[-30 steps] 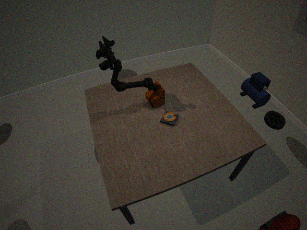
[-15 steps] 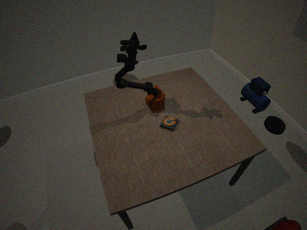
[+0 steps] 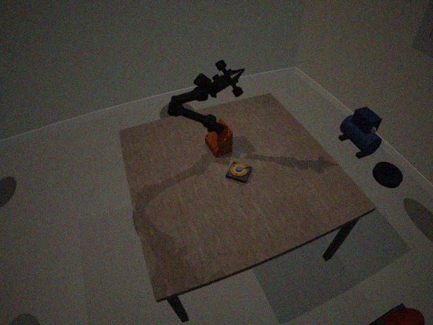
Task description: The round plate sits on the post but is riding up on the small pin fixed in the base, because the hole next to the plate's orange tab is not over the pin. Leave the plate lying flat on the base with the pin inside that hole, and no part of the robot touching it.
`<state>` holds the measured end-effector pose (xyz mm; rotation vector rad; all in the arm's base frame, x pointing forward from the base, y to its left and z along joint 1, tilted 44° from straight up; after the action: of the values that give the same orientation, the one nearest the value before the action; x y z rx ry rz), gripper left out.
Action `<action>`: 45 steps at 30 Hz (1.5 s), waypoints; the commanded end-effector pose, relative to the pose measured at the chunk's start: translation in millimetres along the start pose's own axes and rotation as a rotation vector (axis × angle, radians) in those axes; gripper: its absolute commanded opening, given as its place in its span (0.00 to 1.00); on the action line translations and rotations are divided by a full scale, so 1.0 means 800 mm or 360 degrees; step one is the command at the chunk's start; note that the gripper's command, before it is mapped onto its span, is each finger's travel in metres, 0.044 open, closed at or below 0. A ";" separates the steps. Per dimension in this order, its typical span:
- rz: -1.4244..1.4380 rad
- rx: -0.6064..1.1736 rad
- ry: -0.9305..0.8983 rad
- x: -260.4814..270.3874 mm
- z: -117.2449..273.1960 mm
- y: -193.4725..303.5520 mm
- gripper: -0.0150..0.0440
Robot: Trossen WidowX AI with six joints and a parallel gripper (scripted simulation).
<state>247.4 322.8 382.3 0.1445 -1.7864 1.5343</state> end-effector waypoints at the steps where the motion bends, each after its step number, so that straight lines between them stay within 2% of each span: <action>1: -0.0052 0.0124 0.0377 -0.084 -0.017 0.035 0.25; 6: -0.0086 0.0267 0.0782 -0.170 -0.015 0.072 0.25; 13: -0.0105 0.0524 0.1376 -0.286 0.022 0.130 0.25; 20: -0.0098 0.0956 0.2027 -0.390 0.112 0.201 0.25; 22: -0.0083 0.1037 0.2131 -0.403 0.130 0.210 0.25; 28: 0.0039 0.1648 0.2720 -0.455 0.248 0.257 0.25; 33: 0.0120 0.1960 0.2944 -0.465 0.297 0.271 0.25; 45: 0.0120 0.1960 0.2943 -0.473 0.297 0.270 0.25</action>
<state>287.2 31.8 -9.4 -0.5808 0.5948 1.5162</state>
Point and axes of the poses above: the point midway between the two fingers, 35 mm back from their tips, its own z axis back along the fingers, its own x axis across the jaws, y = z × x, the point moved 2 cm from there along z, back along the fingers, and after that the axes turned 9 degrees about z, right-handed, at the moved point
